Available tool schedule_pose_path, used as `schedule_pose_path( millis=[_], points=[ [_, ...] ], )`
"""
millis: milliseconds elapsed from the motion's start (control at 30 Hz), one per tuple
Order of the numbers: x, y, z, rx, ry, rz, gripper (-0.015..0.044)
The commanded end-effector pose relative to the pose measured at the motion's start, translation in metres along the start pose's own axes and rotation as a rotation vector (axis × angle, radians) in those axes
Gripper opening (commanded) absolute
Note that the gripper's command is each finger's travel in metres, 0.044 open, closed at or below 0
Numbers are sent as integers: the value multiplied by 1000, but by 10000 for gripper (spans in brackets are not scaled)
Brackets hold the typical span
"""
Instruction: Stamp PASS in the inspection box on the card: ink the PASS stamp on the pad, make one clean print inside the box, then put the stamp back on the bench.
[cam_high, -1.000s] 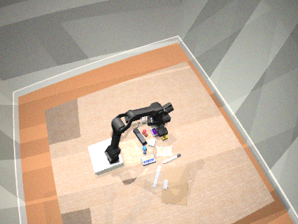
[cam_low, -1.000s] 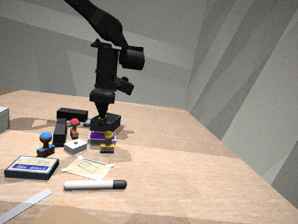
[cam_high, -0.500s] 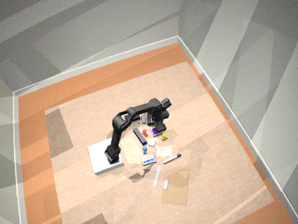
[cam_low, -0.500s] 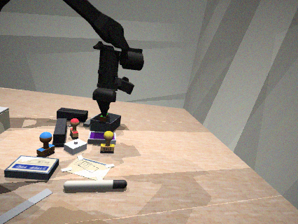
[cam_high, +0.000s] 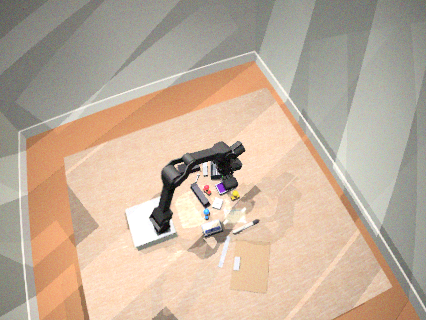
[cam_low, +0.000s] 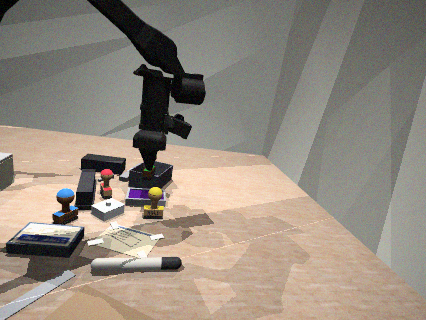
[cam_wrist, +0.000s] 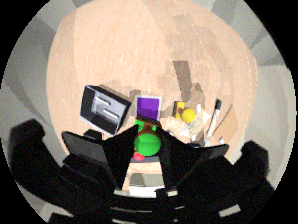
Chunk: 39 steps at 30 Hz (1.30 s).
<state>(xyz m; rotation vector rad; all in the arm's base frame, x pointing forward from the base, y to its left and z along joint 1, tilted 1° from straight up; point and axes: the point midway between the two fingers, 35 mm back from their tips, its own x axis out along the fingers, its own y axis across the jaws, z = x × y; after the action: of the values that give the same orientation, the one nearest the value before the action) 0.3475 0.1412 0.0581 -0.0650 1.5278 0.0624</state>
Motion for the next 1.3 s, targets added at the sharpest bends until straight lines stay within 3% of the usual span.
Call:
schedule_pose_path(
  millis=[0, 1267],
  points=[
    [5, 0, 0, 3, 3, -3, 0],
    [30, -1, -1, 1, 3, -2, 0]
  ],
)
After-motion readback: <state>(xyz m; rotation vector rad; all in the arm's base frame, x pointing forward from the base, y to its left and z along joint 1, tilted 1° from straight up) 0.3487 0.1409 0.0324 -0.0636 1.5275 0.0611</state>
